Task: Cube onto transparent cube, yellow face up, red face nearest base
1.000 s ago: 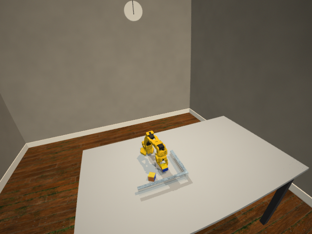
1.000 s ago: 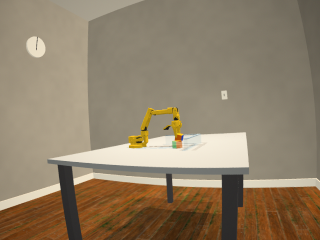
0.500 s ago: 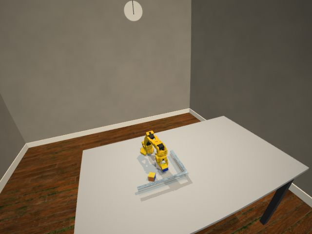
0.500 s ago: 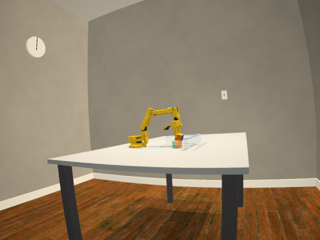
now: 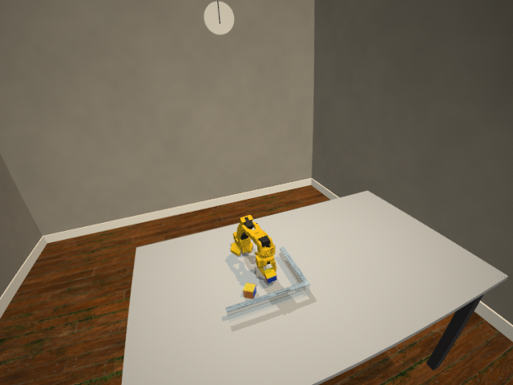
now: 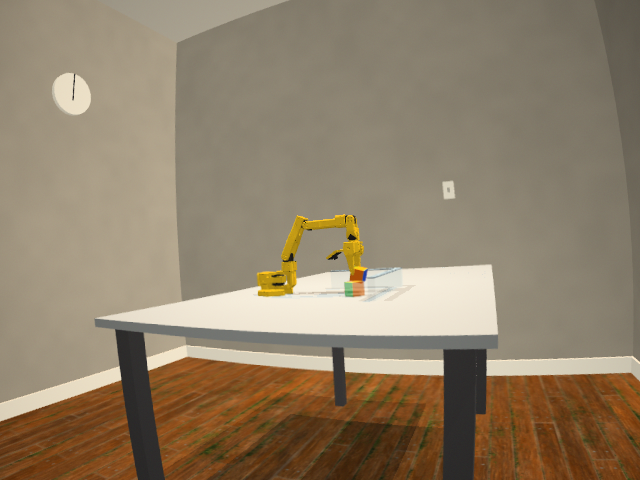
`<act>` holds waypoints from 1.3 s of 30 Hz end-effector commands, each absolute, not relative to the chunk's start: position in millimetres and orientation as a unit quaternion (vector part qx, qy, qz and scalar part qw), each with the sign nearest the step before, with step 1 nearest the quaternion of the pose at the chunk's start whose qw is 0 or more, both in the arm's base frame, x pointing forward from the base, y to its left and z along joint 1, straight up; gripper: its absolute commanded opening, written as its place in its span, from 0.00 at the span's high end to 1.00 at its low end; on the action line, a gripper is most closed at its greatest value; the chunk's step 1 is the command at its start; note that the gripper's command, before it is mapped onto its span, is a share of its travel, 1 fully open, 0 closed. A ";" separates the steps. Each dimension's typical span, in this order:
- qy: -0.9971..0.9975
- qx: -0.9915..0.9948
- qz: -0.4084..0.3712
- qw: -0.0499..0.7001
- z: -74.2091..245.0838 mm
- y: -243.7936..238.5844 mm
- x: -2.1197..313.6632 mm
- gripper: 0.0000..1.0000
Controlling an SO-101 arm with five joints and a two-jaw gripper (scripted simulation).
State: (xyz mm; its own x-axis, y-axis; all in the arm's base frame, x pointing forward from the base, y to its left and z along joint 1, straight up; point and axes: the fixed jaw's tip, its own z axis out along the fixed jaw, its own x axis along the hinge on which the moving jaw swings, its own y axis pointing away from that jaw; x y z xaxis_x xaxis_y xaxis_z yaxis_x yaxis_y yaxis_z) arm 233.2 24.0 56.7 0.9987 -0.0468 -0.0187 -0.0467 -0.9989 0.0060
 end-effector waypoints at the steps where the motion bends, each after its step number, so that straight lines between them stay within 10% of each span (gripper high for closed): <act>1: -0.014 0.995 0.100 -0.015 98.6 27.3 253.7 0.78; 39: 0.122 0.985 0.123 0.009 104.1 4.3 266.5 0.78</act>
